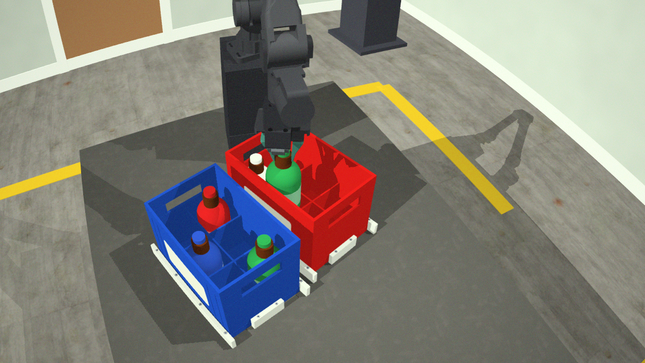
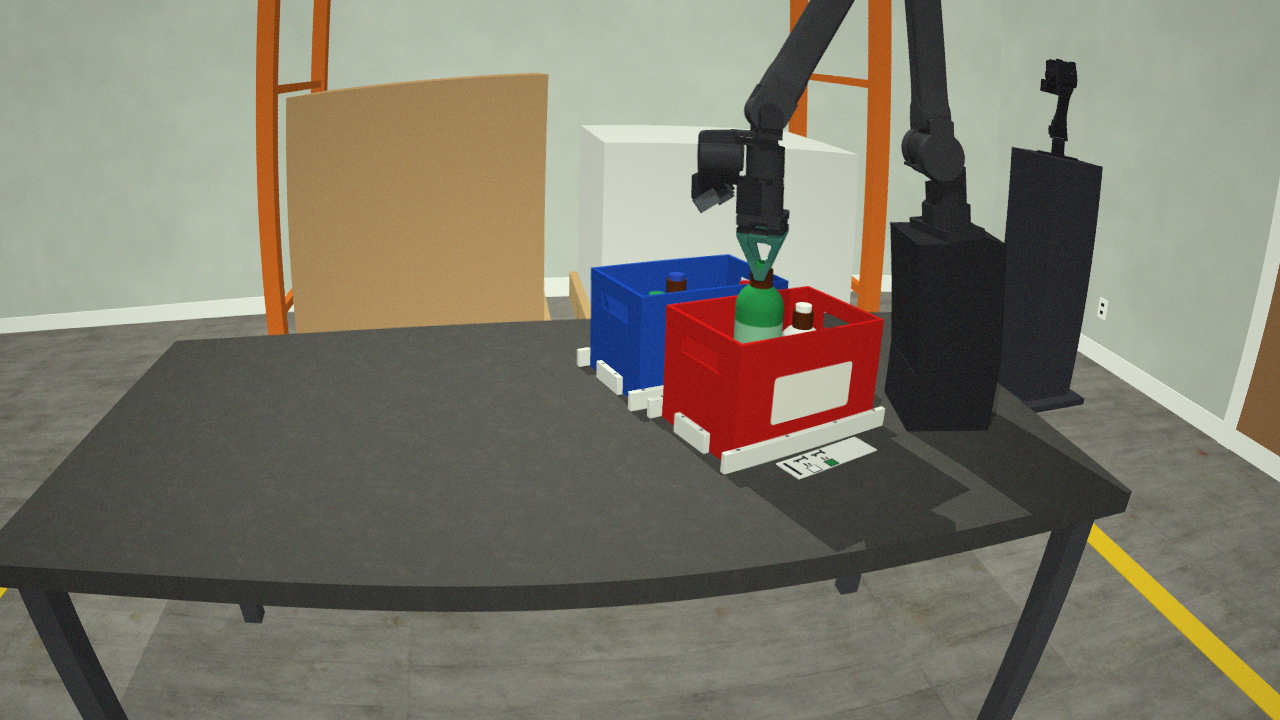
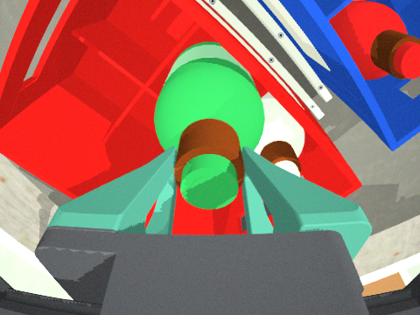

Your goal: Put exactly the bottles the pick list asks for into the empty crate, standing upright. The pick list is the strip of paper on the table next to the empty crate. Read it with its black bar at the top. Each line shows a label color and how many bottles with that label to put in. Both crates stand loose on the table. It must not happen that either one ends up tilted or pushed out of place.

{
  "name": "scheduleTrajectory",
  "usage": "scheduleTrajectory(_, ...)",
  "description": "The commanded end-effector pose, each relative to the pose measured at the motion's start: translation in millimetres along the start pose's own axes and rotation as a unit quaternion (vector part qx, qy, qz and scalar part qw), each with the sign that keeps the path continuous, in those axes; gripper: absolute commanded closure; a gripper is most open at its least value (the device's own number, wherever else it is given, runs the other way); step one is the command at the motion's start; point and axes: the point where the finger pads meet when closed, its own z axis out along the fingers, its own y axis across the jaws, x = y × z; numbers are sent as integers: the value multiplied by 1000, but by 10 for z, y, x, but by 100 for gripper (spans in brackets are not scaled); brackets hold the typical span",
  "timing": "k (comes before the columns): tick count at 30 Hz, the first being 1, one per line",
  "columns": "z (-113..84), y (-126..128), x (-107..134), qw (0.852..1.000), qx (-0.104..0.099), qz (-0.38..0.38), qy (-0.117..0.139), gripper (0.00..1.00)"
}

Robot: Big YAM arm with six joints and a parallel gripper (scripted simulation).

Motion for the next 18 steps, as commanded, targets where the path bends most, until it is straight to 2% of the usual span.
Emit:
scheduleTrajectory(1, 36, 16, -47, 1000, -2, 5, -5, 100)
scheduleTrajectory(2, 49, 9, -24, 1000, -1, 5, -4, 100)
scheduleTrajectory(5, -12, 46, -131, 1000, -7, 5, -21, 100)
scheduleTrajectory(8, 77, 50, -144, 1000, -5, 5, -14, 100)
scheduleTrajectory(11, 32, 67, -186, 1000, -9, 5, -25, 100)
scheduleTrajectory(14, 51, 65, -183, 1000, -8, 5, -24, 100)
scheduleTrajectory(16, 148, 43, -112, 1000, -4, 5, -11, 100)
scheduleTrajectory(18, 178, 32, -76, 1000, -3, 4, -8, 100)
